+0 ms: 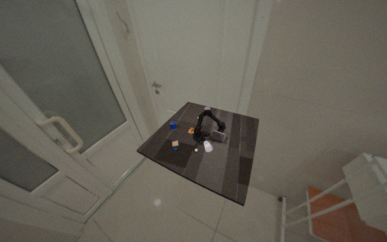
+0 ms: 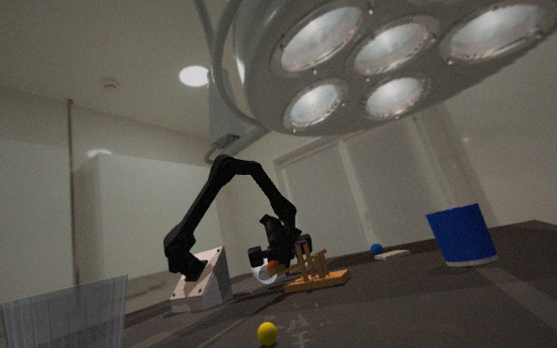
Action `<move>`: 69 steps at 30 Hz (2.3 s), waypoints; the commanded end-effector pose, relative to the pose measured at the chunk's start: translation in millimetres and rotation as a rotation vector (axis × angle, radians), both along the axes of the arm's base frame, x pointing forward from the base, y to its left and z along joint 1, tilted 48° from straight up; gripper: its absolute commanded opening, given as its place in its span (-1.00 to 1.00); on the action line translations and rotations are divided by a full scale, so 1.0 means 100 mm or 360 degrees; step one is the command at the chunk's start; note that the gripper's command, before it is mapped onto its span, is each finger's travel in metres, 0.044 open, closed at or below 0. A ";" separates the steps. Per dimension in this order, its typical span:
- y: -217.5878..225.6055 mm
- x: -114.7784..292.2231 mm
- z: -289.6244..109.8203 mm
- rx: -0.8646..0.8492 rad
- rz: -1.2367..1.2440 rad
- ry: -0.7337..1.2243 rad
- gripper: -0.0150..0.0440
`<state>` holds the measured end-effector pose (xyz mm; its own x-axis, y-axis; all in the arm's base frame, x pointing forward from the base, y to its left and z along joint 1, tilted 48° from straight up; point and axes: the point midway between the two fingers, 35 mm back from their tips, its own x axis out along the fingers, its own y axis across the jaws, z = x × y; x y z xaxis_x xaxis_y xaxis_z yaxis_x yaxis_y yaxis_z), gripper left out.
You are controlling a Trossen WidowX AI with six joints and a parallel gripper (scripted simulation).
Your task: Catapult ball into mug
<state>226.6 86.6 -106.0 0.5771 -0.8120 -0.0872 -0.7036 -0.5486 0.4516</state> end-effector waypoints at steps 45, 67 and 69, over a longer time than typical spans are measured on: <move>1.41 0.43 0.16 0.0940 -0.0250 -0.0507 1.00; 1.83 1.27 0.45 0.1735 -0.0587 -0.1131 1.00; 1.87 1.37 0.51 0.1816 -0.0621 -0.1197 1.00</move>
<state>345.2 267.4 -65.6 0.5306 -0.6494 -0.5447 -0.7986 -0.1676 -0.5781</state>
